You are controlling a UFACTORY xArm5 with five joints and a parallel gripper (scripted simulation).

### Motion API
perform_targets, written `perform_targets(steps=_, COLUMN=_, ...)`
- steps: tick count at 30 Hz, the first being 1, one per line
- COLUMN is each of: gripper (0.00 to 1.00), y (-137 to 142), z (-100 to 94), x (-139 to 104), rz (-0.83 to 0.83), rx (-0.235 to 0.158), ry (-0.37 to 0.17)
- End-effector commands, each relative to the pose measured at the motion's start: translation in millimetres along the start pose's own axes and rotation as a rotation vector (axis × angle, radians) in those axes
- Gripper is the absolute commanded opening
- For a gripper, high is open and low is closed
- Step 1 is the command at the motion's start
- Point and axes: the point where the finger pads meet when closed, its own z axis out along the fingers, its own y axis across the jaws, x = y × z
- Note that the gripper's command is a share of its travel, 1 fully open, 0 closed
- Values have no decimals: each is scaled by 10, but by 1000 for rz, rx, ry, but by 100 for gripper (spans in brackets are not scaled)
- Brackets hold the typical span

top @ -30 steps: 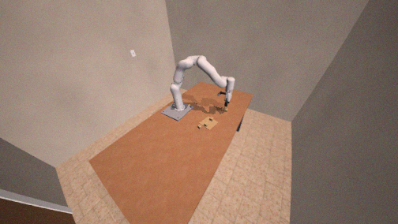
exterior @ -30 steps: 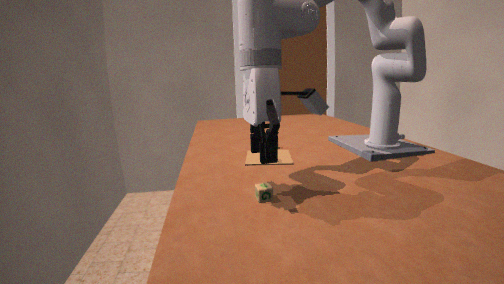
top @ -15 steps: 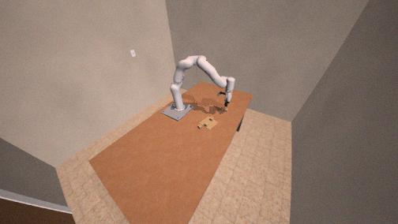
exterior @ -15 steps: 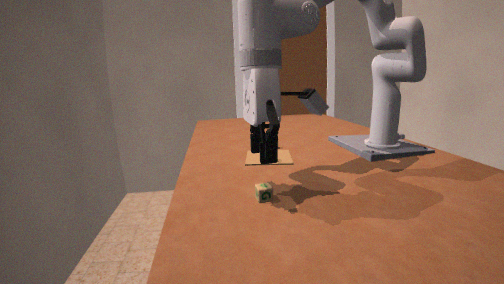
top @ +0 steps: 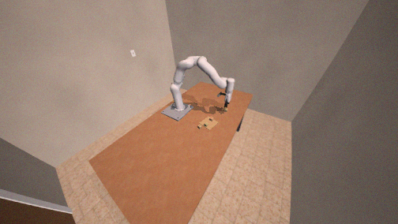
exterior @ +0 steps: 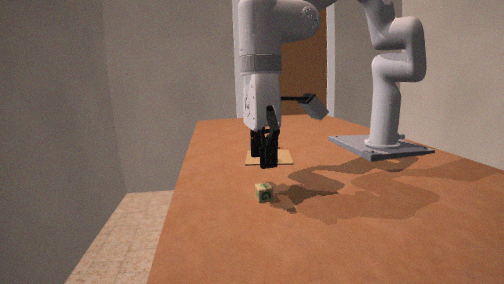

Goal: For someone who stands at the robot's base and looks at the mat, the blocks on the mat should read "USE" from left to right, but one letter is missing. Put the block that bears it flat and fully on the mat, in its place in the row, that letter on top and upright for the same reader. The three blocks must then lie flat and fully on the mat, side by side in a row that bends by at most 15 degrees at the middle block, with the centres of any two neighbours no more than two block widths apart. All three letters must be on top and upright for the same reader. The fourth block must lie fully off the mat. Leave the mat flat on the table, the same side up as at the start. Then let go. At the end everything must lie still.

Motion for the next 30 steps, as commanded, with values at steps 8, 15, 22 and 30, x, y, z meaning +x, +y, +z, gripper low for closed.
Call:
perform_targets(steps=8, gripper=69, y=8, z=125, x=-11, rz=0, rx=-2, ry=-4)
perform_targets(steps=15, gripper=69, y=10, z=221, x=-11, rz=0, rx=-2, ry=-4)
perform_targets(steps=22, gripper=69, y=12, z=318, x=-10, rz=0, rx=-2, ry=-4)
perform_targets(steps=30, gripper=69, y=13, z=375, x=-10, rz=0, rx=-2, ry=-4)
